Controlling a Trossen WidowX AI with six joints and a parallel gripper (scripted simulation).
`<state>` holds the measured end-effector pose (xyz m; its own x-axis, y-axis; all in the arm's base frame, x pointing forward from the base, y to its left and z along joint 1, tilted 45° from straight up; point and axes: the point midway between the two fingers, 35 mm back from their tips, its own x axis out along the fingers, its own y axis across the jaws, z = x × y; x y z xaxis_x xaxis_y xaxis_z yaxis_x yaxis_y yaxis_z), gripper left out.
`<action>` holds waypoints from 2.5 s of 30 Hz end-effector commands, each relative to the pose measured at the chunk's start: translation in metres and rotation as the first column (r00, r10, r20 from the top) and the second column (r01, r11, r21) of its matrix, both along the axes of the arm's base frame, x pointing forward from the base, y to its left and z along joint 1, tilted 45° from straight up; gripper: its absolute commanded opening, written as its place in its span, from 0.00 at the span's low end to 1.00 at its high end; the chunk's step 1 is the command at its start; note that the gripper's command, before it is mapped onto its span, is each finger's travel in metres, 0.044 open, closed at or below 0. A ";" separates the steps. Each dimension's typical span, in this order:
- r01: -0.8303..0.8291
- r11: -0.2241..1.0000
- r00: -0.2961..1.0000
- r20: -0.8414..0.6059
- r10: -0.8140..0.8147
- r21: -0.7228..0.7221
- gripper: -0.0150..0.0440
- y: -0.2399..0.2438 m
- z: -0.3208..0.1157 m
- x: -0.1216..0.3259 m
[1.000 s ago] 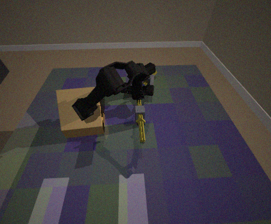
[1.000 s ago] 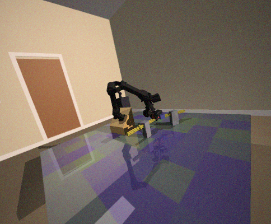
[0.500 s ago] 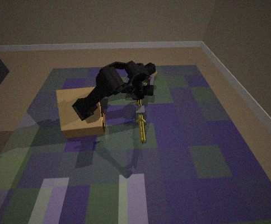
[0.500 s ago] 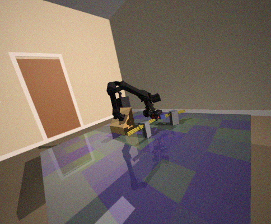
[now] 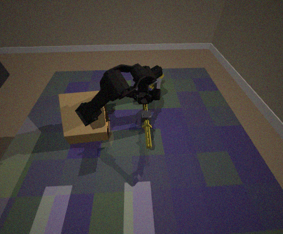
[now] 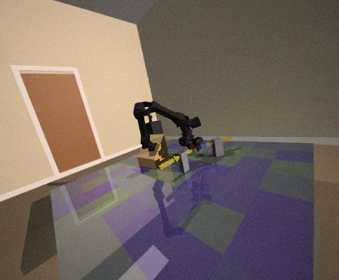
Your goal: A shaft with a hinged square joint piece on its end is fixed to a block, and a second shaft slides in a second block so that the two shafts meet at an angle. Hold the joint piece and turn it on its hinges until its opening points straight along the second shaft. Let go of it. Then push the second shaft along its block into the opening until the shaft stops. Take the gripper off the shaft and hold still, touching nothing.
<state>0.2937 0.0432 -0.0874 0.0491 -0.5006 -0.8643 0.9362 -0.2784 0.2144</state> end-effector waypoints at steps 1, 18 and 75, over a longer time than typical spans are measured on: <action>0.001 1.000 1.000 0.000 -0.001 0.000 1.00 0.000 0.000 0.000; 0.013 0.972 0.992 -0.120 -0.043 -0.235 1.00 0.014 0.005 0.001; -0.835 0.458 0.090 -0.745 0.661 0.306 1.00 0.104 0.101 0.008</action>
<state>0.3023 0.1419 0.0071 -0.0498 -0.7211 -0.6911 0.5043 0.5791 -0.6406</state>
